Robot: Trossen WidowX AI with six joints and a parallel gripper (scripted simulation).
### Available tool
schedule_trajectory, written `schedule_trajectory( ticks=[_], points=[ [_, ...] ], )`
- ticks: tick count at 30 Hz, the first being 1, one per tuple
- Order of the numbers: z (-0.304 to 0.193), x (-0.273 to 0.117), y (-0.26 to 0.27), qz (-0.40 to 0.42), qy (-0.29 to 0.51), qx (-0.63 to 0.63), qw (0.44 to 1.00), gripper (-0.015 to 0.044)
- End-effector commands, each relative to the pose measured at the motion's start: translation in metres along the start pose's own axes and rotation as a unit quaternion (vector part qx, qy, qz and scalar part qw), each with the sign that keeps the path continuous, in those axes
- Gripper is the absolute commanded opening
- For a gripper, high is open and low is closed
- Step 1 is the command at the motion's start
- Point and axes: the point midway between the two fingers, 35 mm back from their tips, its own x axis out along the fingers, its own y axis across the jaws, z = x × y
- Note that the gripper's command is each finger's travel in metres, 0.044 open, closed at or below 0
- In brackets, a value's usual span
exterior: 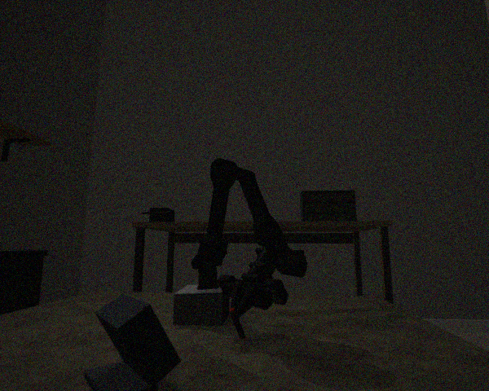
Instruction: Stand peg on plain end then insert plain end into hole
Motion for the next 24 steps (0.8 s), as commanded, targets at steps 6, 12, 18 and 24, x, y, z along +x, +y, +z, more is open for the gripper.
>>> schedule_trajectory(
  ticks=[6, 12, 18, 24],
  points=[
    [0.004, -0.004, -0.001, 0.000, 0.038, -0.001, 0.999, 0.0049],
    [0.007, -0.007, -0.001, 0.000, 0.064, -0.001, 0.998, 0.0049],
    [0.010, -0.010, -0.001, 0.000, 0.090, -0.001, 0.996, 0.0049],
    [0.013, -0.013, -0.001, 0.000, 0.115, -0.001, 0.993, 0.0049]
  ],
)
